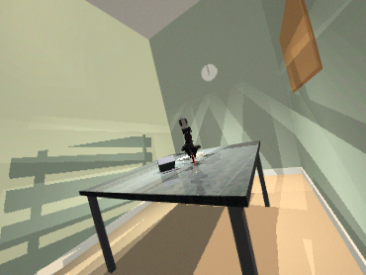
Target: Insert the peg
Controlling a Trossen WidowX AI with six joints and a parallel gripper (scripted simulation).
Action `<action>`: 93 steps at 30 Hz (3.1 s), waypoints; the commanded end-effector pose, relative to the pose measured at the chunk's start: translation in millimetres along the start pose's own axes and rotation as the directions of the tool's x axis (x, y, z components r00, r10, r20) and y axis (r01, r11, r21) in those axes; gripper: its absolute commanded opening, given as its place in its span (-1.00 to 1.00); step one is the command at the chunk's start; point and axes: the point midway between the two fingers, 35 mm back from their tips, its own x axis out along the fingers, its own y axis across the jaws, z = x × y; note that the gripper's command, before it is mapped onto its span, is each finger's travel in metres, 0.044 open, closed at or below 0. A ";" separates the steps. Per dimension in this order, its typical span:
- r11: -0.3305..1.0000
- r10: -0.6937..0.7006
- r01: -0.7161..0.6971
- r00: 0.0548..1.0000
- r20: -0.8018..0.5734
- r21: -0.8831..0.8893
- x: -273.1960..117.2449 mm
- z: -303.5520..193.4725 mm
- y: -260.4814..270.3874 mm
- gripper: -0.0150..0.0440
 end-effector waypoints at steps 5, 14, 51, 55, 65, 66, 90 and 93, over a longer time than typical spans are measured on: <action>1.000 0.001 -0.001 1.000 0.001 0.000 -0.7 0.0 0.2 -0.33; 1.000 0.001 -0.001 1.000 0.001 0.000 -1.3 0.1 0.2 -0.49; 0.999 0.031 -0.031 0.999 -0.008 0.034 -81.9 9.3 -5.2 -0.49; 0.998 0.045 -0.044 0.999 -0.011 0.046 -82.6 13.4 -7.9 -0.49; 0.994 0.078 -0.077 0.997 -0.018 0.075 -84.6 23.5 -15.1 -0.49; 0.994 0.082 -0.080 0.996 -0.018 0.078 -84.8 24.5 -15.8 -0.49; 0.976 0.164 -0.159 0.986 -0.020 0.146 -90.1 48.3 -35.2 -0.49; 0.973 0.174 -0.169 0.985 -0.018 0.154 -90.9 51.2 -37.8 -0.49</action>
